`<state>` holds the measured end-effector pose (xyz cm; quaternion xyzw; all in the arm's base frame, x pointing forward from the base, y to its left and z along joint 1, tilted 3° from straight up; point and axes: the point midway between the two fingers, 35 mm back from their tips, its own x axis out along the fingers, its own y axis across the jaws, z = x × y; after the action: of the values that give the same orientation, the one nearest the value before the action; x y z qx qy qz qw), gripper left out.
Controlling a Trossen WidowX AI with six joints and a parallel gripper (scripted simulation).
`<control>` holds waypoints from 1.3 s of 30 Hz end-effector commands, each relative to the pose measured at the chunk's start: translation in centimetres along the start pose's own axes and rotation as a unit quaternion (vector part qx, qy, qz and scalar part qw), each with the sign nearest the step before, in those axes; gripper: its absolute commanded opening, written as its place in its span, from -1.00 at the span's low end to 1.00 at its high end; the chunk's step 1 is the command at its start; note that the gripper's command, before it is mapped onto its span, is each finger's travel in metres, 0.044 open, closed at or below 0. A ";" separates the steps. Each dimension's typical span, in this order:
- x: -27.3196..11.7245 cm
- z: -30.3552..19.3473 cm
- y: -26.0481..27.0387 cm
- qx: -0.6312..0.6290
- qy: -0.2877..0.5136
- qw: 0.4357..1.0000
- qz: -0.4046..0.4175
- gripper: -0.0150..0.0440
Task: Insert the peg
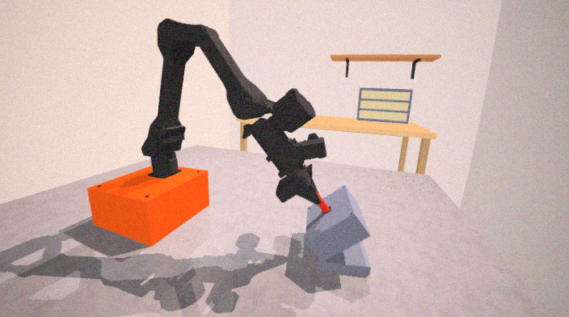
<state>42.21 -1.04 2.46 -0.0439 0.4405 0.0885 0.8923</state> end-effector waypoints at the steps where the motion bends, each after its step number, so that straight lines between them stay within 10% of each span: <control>1: 0.3 0.2 -0.1 0.002 -0.001 1.000 -0.002 -0.49; 31: 1.1 0.0 -0.1 0.000 0.001 1.000 0.001 -0.49; 39: 1.1 0.0 -0.1 0.000 0.001 1.000 0.001 0.22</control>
<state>42.88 -0.95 1.61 -0.0430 0.4413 0.0897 0.8918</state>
